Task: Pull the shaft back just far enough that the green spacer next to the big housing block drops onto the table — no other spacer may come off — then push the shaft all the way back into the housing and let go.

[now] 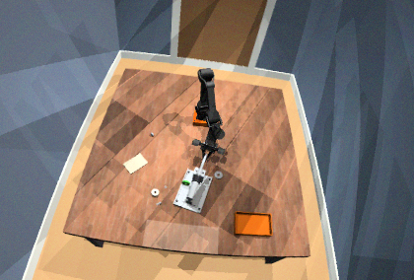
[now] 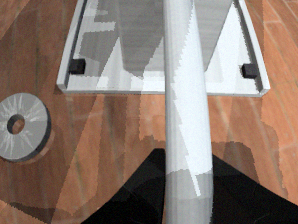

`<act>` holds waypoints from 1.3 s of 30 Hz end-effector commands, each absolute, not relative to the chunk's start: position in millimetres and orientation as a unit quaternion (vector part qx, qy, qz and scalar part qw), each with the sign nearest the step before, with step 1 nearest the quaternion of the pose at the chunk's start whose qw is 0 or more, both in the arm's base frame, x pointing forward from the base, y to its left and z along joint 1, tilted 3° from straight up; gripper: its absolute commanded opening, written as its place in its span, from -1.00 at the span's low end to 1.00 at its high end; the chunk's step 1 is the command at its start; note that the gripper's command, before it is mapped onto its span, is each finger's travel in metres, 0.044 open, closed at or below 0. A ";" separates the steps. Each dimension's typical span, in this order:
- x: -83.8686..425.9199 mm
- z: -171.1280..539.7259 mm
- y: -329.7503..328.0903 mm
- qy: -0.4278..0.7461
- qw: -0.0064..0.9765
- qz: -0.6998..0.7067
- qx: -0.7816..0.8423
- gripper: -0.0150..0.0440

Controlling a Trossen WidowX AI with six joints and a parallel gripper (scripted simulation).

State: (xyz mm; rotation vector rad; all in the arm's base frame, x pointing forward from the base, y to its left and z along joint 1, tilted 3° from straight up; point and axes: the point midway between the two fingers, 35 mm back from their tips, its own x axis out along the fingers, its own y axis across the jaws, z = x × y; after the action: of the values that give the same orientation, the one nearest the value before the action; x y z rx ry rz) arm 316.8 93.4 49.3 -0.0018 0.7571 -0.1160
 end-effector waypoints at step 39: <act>335.7 52.7 92.6 0.365 0.929 -0.056 -0.001 -0.49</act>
State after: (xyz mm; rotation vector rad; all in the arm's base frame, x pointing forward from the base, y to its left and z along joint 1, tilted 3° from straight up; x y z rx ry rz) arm 331.2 91.8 49.7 -0.0028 0.7582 -0.1169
